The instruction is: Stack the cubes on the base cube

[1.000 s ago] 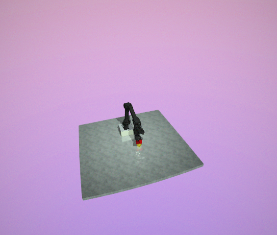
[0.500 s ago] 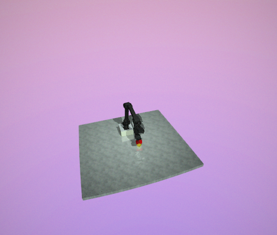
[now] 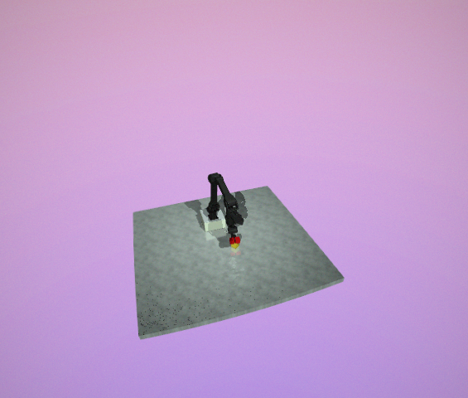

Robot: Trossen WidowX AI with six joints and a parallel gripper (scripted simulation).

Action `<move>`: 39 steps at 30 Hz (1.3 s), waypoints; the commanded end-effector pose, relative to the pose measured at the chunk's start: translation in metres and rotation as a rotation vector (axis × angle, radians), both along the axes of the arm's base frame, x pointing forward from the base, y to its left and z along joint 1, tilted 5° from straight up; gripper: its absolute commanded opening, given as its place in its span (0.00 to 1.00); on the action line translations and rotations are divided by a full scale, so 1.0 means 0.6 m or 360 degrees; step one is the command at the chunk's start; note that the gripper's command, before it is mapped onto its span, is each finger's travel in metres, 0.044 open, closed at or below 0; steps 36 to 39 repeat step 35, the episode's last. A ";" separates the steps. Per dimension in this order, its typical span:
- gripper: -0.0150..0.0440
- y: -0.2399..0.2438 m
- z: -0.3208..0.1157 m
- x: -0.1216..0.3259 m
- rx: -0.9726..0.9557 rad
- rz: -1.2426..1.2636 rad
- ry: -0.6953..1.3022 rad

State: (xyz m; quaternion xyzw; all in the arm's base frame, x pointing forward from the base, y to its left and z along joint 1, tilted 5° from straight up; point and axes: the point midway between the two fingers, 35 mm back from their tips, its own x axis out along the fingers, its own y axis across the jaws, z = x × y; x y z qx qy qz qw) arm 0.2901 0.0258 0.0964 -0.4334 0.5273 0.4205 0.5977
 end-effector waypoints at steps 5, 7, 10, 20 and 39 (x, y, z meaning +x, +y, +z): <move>0.69 0.004 0.002 0.001 0.0001 0.0000 -0.0005; 0.78 0.035 0.004 0.001 0.0003 0.0000 -0.0003; 0.91 0.106 0.007 -0.008 0.0008 0.0000 -0.0001; 0.93 0.232 0.013 -0.050 0.0021 0.0000 -0.0001; 0.93 0.232 0.013 -0.050 0.0021 0.0000 -0.0001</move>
